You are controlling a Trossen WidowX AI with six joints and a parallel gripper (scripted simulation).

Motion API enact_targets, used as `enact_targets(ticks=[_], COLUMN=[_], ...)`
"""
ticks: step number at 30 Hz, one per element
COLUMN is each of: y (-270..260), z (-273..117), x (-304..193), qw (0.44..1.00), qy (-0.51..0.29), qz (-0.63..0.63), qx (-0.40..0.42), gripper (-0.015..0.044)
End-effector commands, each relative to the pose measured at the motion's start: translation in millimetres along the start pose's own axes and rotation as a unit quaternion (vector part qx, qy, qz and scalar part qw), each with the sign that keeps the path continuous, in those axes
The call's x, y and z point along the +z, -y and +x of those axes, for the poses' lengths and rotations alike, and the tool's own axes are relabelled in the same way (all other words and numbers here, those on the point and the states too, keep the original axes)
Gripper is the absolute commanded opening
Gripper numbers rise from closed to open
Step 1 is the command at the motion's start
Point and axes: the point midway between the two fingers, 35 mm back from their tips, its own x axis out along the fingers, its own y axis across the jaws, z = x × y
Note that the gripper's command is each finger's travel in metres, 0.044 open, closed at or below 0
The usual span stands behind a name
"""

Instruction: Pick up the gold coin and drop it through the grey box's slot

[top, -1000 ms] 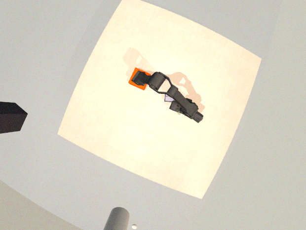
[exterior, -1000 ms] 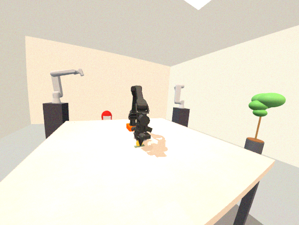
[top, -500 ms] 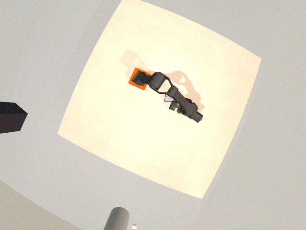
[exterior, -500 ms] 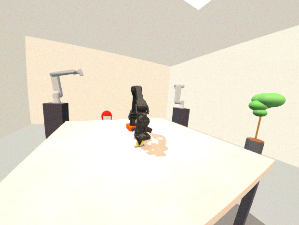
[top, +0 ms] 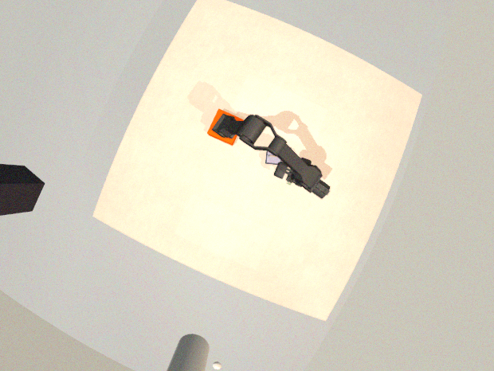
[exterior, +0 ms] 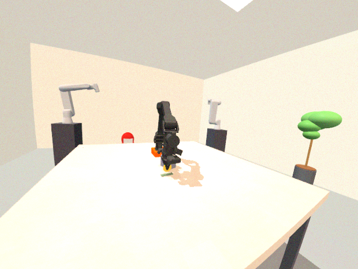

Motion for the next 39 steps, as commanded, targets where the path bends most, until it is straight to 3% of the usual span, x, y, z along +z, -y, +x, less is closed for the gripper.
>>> enact_targets(ticks=[1, 27, 39], y=[3, -1, -1], z=[-12, -74, -74], x=[0, 1, -3], qw=[1.000, 1.000, 0.981], qy=[0.001, 0.001, 0.002], qz=[0.000, 0.003, 0.196], qx=[-0.005, -0.005, -0.005], gripper=[0.0000, 0.0000, 0.0000])
